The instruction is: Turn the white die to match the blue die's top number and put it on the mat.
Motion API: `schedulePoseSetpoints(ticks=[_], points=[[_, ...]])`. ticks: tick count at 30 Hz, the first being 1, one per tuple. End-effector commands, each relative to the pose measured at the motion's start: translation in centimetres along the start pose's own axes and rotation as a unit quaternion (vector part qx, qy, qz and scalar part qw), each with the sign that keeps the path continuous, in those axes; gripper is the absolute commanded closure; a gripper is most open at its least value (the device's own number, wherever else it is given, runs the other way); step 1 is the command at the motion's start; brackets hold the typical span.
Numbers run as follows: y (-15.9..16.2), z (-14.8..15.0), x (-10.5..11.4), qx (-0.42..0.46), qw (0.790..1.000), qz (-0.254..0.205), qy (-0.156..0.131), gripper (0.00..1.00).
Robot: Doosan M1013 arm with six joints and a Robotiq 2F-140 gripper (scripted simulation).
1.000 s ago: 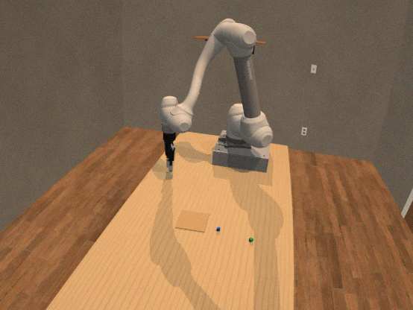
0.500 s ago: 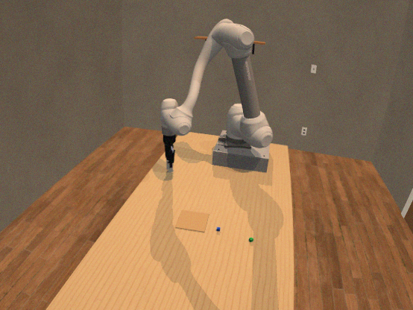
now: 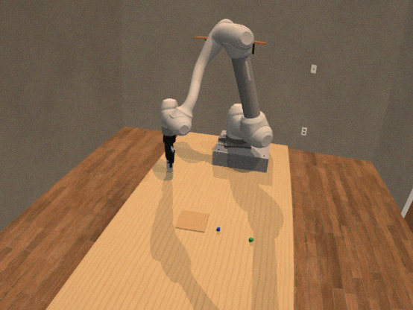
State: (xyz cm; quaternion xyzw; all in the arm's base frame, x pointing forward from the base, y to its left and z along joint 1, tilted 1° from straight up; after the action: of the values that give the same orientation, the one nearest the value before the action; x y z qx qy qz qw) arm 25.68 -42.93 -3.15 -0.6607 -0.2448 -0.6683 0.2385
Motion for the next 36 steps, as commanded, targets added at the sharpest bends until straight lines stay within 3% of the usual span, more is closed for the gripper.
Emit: schedulePoseSetpoints(ticks=[1,24,25,36], points=[[0.0,0.0,0.01,0.0,1.0,0.0,0.0,0.73],[0.0,0.0,0.01,0.0,1.0,0.0,0.0,0.73],[0.0,0.0,0.01,0.0,1.0,0.0,0.0,0.84],[0.0,0.0,0.01,0.0,1.0,0.0,0.0,0.84]])
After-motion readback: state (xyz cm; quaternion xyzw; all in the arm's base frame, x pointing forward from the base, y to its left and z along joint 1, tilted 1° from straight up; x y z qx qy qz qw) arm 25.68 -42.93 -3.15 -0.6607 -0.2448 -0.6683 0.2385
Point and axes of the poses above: the point where the finger pads meet when closed, its own x axis back along the fingers, its own z axis across the jaws, y = z × x, the point moved 3 cm from there along x, back along the fingers, and after that the axes turned 13 degrees about x, right-handed, at the moved point
